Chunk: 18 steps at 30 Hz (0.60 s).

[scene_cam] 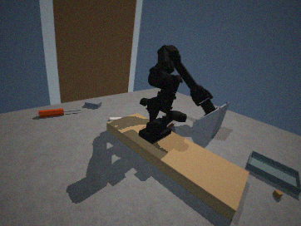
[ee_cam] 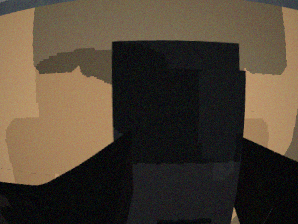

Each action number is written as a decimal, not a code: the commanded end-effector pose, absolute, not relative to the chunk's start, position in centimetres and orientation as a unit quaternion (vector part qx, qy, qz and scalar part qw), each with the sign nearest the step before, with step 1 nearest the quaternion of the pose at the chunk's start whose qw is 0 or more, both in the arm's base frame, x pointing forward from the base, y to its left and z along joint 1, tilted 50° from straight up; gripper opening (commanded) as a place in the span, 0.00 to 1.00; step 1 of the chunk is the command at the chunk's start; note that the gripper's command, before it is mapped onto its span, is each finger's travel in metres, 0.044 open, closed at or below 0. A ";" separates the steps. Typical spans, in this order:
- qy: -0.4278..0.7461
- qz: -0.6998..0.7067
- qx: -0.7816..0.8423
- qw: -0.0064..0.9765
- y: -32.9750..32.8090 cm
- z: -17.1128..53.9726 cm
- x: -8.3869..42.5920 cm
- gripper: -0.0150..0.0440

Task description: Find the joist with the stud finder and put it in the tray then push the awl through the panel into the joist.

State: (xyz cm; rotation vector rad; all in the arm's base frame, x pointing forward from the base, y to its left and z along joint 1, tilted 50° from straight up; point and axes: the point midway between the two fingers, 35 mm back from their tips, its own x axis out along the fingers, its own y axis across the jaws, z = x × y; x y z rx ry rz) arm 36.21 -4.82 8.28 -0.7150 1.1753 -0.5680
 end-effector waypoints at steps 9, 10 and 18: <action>0.535 -0.261 -0.327 0.734 -6.1 9.7 36.1 0.25; 0.535 -0.261 -0.327 0.734 -6.2 9.8 36.1 0.25; 0.535 -0.261 -0.327 0.734 -7.0 10.7 36.1 0.25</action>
